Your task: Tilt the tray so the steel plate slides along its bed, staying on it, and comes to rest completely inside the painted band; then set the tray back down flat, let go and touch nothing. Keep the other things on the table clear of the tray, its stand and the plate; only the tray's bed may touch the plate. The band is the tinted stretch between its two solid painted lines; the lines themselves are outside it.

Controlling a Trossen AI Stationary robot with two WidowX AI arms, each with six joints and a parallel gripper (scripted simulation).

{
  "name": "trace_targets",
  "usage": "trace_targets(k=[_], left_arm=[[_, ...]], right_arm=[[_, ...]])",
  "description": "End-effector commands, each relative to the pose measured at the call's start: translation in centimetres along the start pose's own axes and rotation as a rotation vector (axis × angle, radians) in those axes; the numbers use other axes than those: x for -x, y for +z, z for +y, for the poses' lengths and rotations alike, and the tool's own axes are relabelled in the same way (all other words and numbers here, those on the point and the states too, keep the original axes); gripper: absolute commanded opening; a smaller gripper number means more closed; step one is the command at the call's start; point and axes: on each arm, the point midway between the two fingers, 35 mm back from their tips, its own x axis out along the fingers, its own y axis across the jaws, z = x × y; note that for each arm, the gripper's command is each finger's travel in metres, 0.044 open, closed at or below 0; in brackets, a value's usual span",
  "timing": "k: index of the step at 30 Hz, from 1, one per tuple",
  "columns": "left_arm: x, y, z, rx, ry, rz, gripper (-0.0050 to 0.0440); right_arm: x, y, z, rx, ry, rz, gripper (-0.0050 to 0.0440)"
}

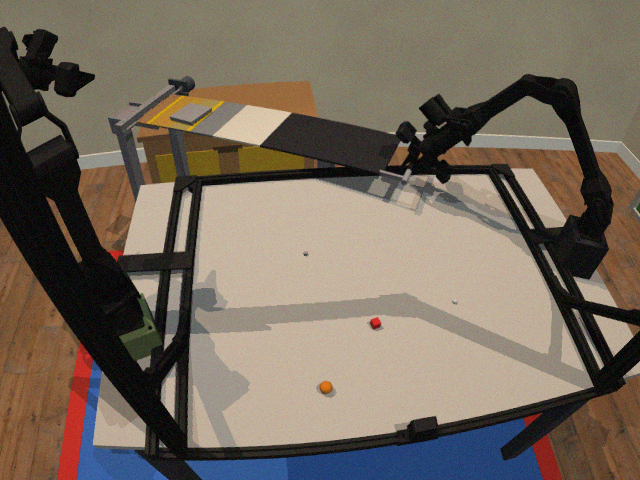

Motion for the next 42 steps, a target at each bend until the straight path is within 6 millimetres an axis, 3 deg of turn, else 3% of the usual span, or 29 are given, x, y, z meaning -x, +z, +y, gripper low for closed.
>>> trace_targets(k=[1,42], left_arm=[[0.0,0.0,0.0,-0.001,-0.002,-0.001,0.044],[0.0,0.0,0.0,-0.001,-0.002,-0.001,0.044]], right_arm=[[0.8,0.1,0.1,-0.001,-0.01,-0.001,0.0],[3.0,0.1,1.9,-0.001,0.009,-0.001,0.0]])
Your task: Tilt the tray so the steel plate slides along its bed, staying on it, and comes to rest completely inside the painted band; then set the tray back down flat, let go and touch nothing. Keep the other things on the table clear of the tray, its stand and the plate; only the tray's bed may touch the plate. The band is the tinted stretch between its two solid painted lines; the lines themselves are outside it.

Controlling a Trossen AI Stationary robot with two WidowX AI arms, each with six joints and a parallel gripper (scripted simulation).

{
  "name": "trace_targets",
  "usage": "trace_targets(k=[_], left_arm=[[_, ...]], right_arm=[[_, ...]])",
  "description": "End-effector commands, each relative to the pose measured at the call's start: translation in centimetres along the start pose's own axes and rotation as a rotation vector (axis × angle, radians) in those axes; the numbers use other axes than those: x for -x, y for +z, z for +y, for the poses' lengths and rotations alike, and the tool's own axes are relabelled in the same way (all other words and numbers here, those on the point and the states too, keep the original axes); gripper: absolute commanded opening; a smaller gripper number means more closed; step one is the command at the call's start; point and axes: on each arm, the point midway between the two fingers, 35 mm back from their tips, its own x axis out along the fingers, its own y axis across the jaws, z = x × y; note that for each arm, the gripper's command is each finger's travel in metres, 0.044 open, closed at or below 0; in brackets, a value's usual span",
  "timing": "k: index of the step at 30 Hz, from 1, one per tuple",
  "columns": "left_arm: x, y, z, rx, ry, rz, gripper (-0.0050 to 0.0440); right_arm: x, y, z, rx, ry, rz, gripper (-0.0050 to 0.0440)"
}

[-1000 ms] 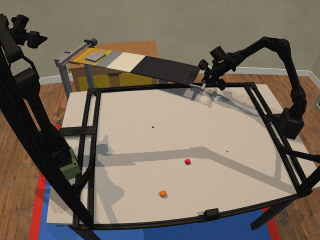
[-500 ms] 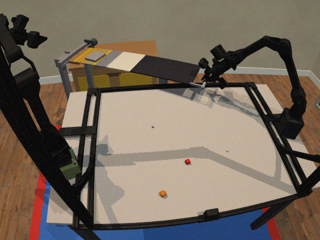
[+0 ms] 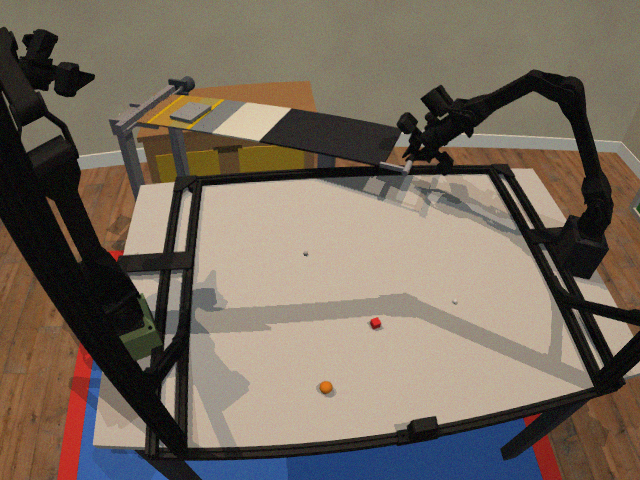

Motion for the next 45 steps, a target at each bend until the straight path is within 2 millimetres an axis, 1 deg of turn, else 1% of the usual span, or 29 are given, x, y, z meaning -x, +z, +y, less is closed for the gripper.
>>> trace_targets(k=[1,15,29,45], left_arm=[[-0.01,-0.01,-0.03,0.0,-0.002,-0.001,0.044],[-0.01,-0.01,-0.03,0.0,-0.002,-0.001,0.044],[-0.01,-0.01,-0.03,0.0,-0.002,-0.001,0.044],[-0.01,-0.01,-0.03,0.0,-0.002,-0.001,0.044]], right_arm=[[0.9,0.12,0.13,-0.002,-0.006,0.001,0.0],[0.9,0.12,0.13,-0.002,-0.006,0.001,0.0],[1.6,0.12,0.76,-0.002,0.001,0.001,0.0],[1.33,0.12,0.51,-0.002,-0.001,0.001,0.0]])
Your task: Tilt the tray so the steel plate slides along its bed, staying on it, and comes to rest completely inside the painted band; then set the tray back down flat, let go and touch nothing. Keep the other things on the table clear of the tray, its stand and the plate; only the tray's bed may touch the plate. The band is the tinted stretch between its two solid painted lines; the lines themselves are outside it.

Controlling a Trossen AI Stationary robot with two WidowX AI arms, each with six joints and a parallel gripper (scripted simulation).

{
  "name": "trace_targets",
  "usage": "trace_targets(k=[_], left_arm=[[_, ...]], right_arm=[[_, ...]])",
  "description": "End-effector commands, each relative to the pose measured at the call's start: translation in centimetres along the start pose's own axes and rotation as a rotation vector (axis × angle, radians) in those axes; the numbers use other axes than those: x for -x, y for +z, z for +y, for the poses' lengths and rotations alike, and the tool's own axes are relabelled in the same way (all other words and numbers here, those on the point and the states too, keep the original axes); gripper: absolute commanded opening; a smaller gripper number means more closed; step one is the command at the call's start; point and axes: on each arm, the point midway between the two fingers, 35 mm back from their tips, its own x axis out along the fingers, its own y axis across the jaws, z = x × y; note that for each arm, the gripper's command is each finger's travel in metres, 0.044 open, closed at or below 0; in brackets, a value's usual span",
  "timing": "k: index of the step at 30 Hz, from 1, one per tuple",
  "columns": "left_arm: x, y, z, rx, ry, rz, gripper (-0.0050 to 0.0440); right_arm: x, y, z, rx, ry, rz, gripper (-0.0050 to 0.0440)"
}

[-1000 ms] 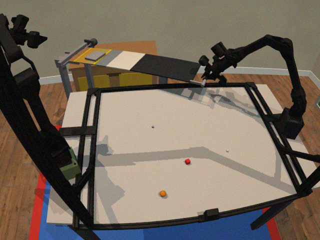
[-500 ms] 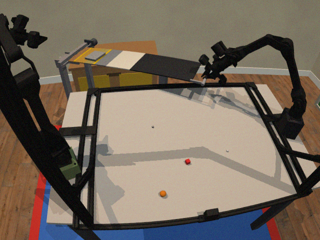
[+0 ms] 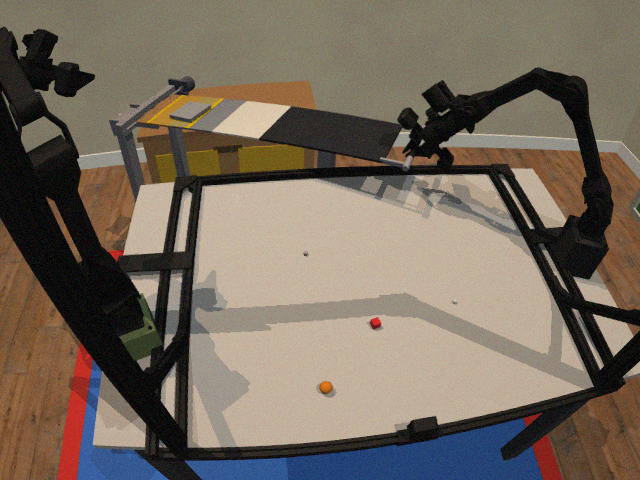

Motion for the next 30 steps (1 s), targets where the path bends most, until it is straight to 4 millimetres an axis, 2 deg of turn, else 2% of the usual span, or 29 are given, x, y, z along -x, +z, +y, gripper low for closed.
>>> trace_targets(k=[1,4,5,30], left_arm=[[0.0,0.0,0.0,0.0,-0.002,-0.001,0.044],[0.0,0.0,0.0,0.0,-0.002,-0.001,0.044],[0.0,0.0,0.0,0.0,-0.002,-0.001,0.044],[0.0,0.0,0.0,0.0,-0.002,-0.001,0.044]], right_arm=[[-0.9,0.1,-1.6,-0.002,-0.017,0.002,0.0],[-4.8,0.1,-4.8,-0.002,-0.022,0.002,0.0],[-5.5,0.1,-5.4,-0.002,-0.028,0.002,0.0],[-3.1,0.1,-3.5,-0.002,-0.046,0.002,0.0]])
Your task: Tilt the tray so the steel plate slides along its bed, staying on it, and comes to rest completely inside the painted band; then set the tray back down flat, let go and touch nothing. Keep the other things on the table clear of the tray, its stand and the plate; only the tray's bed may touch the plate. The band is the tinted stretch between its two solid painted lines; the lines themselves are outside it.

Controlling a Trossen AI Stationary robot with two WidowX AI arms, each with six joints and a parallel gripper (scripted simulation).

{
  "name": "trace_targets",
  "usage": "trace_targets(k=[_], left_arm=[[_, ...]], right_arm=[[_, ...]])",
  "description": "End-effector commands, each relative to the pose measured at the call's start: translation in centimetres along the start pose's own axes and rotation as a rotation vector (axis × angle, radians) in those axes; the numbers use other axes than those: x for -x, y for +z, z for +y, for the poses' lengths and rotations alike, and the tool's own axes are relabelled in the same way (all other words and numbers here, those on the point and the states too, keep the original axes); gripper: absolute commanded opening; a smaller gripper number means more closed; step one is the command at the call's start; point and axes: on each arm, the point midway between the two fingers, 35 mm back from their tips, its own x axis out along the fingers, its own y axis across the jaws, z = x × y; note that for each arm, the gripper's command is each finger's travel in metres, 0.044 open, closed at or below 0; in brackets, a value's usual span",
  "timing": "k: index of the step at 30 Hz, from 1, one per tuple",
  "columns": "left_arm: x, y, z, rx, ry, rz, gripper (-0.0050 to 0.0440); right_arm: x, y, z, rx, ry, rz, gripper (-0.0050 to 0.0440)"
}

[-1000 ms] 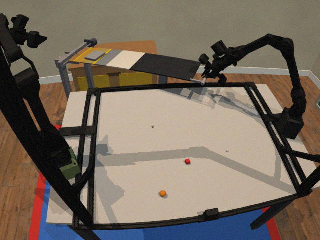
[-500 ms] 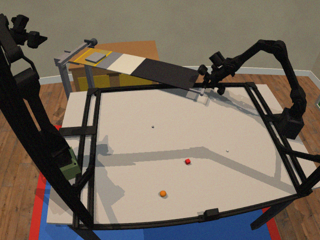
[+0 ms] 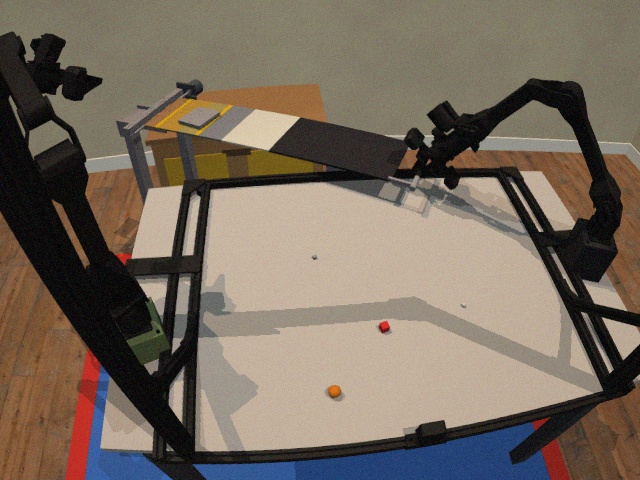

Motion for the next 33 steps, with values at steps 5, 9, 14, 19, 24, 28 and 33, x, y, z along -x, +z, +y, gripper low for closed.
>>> trace_targets(k=[5,9,14,19,24,28,33], left_arm=[[0.0,0.0,0.0,0.0,-0.002,-0.001,0.044],[0.0,0.0,0.0,0.0,-0.002,-0.001,0.044],[0.0,0.0,0.0,0.0,-0.002,-0.001,0.044],[0.0,0.0,0.0,0.0,-0.002,-0.001,0.044],[0.0,0.0,0.0,0.0,-0.002,-0.001,0.044],[0.0,0.0,0.0,0.0,-0.002,-0.001,0.044],[0.0,0.0,0.0,0.0,-0.002,-0.001,0.044]], right_arm=[[1.0,0.1,0.2,-0.001,-0.013,-0.002,0.0],[1.2,0.1,0.4,-0.001,-0.011,-0.002,0.0],[1.5,0.1,0.6,-0.001,-0.01,-0.002,0.0],[1.8,0.1,0.9,-0.001,-0.008,-0.002,0.0],[2.0,0.1,1.0,-0.001,-0.006,-0.002,0.0],[2.3,0.1,1.2,-0.001,-0.005,-0.002,0.0],[2.6,0.1,1.5,-0.001,-0.002,-0.002,0.0]])
